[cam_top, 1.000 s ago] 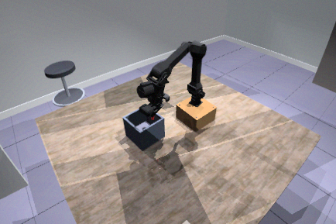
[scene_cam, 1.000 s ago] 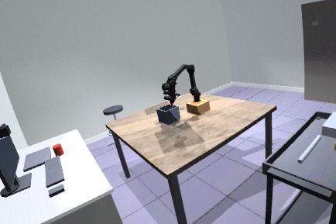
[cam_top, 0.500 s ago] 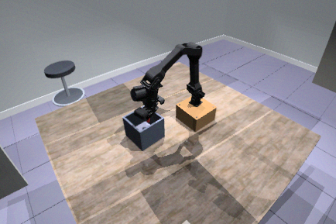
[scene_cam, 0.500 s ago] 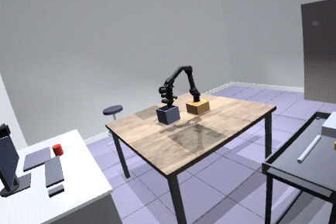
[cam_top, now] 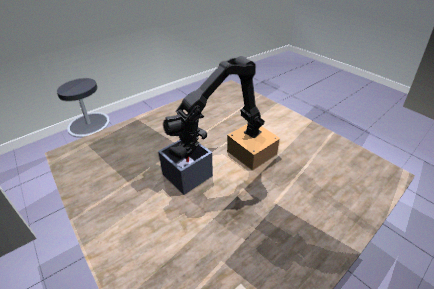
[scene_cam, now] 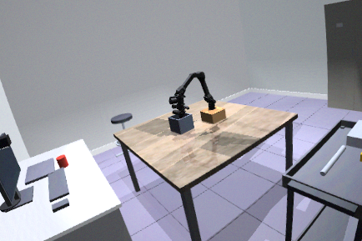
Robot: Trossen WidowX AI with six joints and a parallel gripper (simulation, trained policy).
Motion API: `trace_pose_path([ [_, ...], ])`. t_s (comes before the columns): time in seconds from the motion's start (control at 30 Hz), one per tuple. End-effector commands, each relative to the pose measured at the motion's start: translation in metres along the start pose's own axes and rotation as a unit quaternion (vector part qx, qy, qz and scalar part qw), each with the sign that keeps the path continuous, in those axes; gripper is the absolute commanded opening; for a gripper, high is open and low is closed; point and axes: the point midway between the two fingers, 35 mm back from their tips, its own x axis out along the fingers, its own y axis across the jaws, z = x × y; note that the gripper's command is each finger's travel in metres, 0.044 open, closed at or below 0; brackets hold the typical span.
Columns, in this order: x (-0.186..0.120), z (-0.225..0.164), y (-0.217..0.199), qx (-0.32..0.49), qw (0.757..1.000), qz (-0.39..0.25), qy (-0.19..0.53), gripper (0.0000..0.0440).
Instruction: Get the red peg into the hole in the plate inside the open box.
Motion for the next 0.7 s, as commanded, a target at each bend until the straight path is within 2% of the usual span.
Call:
trace_pose_path([
  [0.0, 0.01, 0.001, 0.001, -0.009, 1.0, 0.0, 0.006, 0.0002],
  [0.27, 0.025, 0.004, 0.003, -0.027, 1.0, -0.008, 0.007, 0.0005],
  [0.33, 0.028, 0.005, 0.003, -0.031, 0.999, -0.012, 0.008, 0.003],
  [0.47, 0.034, 0.004, 0.002, -0.038, 0.999, -0.021, 0.014, 0.0108],
  [0.6, 0.033, -0.002, 0.004, -0.038, 0.998, -0.022, 0.036, 0.0125],
  [0.67, 0.03, 0.0, 0.005, -0.037, 0.998, -0.019, 0.045, 0.0149],
])
